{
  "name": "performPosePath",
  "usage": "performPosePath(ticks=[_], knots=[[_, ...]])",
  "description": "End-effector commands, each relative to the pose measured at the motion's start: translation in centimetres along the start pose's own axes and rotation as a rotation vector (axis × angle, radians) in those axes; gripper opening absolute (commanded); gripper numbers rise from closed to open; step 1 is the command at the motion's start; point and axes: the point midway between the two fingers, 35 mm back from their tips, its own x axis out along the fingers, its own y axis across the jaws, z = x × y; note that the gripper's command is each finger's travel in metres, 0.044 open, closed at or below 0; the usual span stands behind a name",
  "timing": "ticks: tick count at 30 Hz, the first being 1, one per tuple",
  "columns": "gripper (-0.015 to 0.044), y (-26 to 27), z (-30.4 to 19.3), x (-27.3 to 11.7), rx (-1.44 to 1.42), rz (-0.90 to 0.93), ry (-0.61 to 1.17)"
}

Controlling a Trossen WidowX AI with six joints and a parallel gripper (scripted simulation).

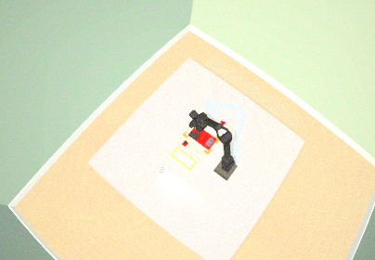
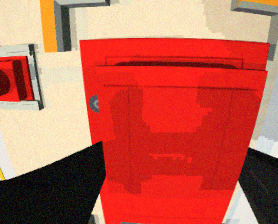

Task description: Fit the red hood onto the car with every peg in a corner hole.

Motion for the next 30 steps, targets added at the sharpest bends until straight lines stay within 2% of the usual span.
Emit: performPosePath(ticks=[1,18,22,27,30], knots=[[0.0000,0.0,0.0,-0.1,0.000,0.000,0.000],[0.0440,0.0,0.0,0.0,0.000,0.000,0.000],[0.0440,0.0,0.0,-0.8,0.000,-0.001,-0.009],[0.0440,0.0,-0.6,-6.1,0.000,-0.006,-0.065],[0.0440,0.1,-0.8,-7.1,0.000,-0.007,-0.076]])
